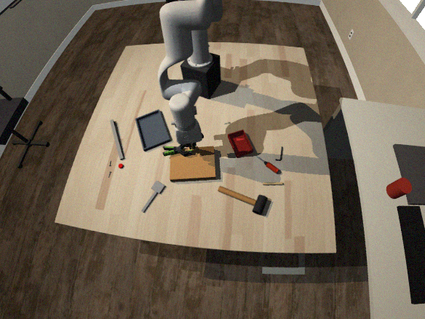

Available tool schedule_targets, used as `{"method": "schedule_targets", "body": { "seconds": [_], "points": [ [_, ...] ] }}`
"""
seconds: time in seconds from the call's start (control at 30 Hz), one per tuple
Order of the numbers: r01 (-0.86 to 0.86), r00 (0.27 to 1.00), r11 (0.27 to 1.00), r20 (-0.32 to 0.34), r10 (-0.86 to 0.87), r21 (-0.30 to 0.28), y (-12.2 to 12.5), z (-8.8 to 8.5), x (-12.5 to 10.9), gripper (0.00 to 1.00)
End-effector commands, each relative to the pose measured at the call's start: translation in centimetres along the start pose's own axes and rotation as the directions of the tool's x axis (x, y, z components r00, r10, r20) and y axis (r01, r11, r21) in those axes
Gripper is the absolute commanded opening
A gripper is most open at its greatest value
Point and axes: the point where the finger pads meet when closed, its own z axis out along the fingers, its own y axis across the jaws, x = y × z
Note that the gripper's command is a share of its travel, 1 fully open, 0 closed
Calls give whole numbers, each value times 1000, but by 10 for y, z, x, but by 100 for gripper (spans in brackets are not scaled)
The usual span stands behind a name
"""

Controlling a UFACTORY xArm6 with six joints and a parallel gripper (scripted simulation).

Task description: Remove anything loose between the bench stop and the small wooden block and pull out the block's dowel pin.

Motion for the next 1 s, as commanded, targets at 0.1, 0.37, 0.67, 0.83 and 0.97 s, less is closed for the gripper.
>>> {"method": "schedule_targets", "body": {
  "seconds": [0.1, 0.37, 0.67, 0.83, 0.97],
  "points": [
    [-114, 994, 994, 3, 114, 6, 0, -1, -2, 0],
    [-211, 977, 977, 3, 211, 6, 0, -1, -2, 0],
    [-350, 937, 937, 4, 350, 5, 0, -2, -2, 0],
    [-423, 906, 906, 5, 423, 5, 0, -2, -2, 0],
    [-451, 892, 892, 5, 451, 5, 0, -2, -2, 0]
  ]
}}
